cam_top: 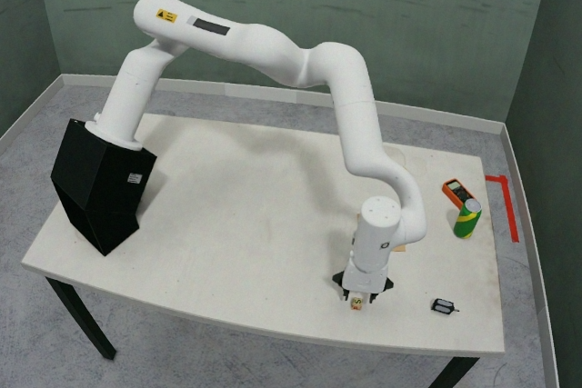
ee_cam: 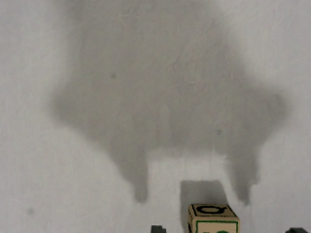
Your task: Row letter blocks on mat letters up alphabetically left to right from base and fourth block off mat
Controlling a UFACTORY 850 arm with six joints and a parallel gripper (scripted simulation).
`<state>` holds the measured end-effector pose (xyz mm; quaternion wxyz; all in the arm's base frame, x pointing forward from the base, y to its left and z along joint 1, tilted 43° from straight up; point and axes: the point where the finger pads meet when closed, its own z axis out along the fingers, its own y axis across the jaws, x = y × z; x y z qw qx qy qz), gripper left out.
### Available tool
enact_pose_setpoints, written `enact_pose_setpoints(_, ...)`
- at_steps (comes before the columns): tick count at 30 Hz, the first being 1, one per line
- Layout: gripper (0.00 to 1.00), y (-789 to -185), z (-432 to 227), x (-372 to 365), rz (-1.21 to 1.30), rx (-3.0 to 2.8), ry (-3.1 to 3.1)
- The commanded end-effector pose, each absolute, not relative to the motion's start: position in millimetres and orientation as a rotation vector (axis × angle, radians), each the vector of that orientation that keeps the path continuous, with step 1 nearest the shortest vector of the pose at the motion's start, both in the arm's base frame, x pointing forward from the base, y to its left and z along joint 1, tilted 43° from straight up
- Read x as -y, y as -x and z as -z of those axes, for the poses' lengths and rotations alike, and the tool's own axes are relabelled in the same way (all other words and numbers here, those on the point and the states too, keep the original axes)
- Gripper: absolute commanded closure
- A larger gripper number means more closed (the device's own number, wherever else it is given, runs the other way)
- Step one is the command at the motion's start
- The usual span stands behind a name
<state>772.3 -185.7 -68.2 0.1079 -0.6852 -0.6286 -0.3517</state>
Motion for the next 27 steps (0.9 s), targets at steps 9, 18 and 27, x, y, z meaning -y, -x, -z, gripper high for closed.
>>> enact_pose_setpoints(9,0.36,-775.8,73.3,182.0,1.037,1.851,2.018)
enact_pose_setpoints(18,0.36,-776.3,74.5,181.0,1.037,1.851,2.018)
enact_pose_setpoints(27,0.36,-776.3,74.5,181.0,1.037,1.851,2.018)
